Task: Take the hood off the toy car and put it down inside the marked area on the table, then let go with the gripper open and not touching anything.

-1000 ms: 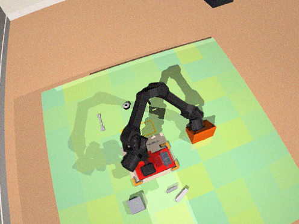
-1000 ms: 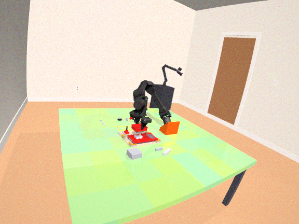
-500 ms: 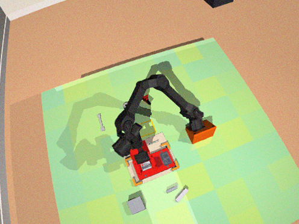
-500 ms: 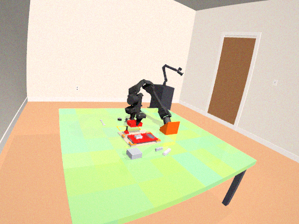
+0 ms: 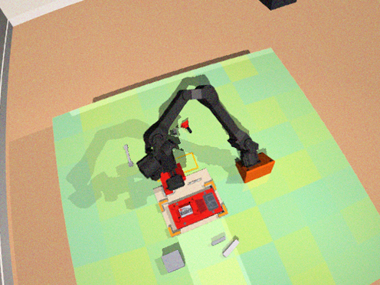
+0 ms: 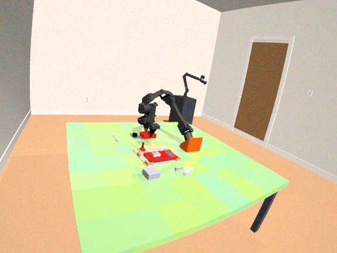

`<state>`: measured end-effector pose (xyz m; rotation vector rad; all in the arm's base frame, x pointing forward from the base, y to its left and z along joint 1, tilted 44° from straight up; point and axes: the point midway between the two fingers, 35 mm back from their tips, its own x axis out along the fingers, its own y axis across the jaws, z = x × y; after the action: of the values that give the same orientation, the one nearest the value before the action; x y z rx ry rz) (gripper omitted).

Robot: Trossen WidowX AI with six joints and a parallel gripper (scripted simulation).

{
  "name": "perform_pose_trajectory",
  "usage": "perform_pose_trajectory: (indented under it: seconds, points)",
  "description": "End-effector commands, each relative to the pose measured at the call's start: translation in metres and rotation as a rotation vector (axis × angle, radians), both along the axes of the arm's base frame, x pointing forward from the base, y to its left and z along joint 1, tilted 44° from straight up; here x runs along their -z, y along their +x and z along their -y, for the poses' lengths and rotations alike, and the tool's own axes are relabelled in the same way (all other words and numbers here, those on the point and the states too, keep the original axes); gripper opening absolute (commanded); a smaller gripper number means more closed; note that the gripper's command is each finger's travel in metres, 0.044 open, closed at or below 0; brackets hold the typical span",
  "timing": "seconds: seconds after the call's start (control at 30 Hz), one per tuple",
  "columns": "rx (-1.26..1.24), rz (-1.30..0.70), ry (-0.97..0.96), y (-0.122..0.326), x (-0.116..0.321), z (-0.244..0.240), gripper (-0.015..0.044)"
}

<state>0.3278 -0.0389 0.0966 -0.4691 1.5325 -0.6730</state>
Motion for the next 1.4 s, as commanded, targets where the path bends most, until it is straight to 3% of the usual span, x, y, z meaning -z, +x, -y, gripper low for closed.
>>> perform_pose_trajectory:
  seconds: [0.0,0.53,1.37]
  points:
    - [-0.001,-0.008,-0.008,-0.009,-0.013,0.014,0.0000]
    - [0.010,-0.006,-0.023,-0.040,-0.055,0.056,0.0000]
    - [0.010,-0.006,-0.021,-0.040,-0.045,0.066,0.0000]
